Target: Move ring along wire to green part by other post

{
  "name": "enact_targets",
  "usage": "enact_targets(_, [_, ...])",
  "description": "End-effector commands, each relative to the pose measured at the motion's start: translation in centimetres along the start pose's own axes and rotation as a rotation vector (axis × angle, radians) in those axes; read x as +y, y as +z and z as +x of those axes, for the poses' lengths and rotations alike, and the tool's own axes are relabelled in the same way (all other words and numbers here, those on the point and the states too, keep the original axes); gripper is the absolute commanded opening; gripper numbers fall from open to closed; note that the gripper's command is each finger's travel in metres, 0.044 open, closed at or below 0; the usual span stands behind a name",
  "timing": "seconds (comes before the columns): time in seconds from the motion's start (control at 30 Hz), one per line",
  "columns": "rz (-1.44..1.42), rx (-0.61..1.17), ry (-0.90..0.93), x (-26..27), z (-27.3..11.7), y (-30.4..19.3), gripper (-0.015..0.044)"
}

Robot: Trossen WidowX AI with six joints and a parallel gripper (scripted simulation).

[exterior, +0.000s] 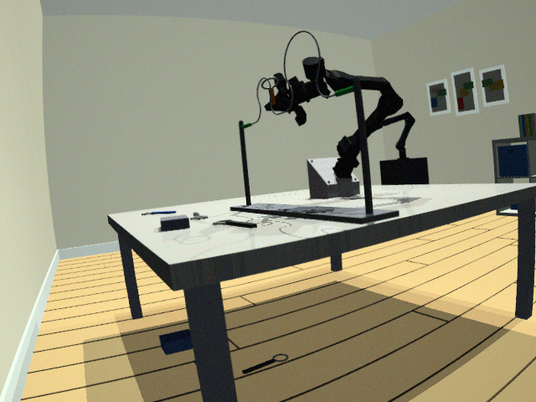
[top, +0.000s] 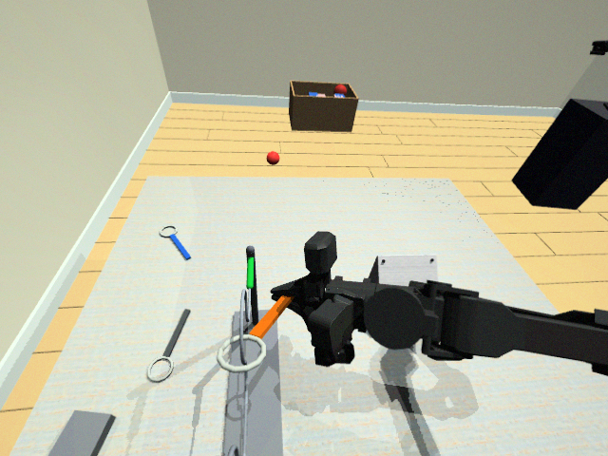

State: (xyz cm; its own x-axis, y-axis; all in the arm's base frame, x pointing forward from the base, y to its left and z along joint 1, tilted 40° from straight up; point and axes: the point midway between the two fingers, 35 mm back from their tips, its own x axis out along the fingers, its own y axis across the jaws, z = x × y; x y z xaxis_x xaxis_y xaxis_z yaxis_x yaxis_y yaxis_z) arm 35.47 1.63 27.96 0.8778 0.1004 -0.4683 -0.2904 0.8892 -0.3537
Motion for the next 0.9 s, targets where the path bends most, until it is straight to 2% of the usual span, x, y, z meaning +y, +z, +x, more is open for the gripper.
enact_targets(0.0, [0.092, -0.008, 0.046, 0.5, 0.1, -0.1, -0.015])
enact_targets(0.87, [0.625, -0.078, 0.341, 4.0, -0.1, 1.1, -0.015])
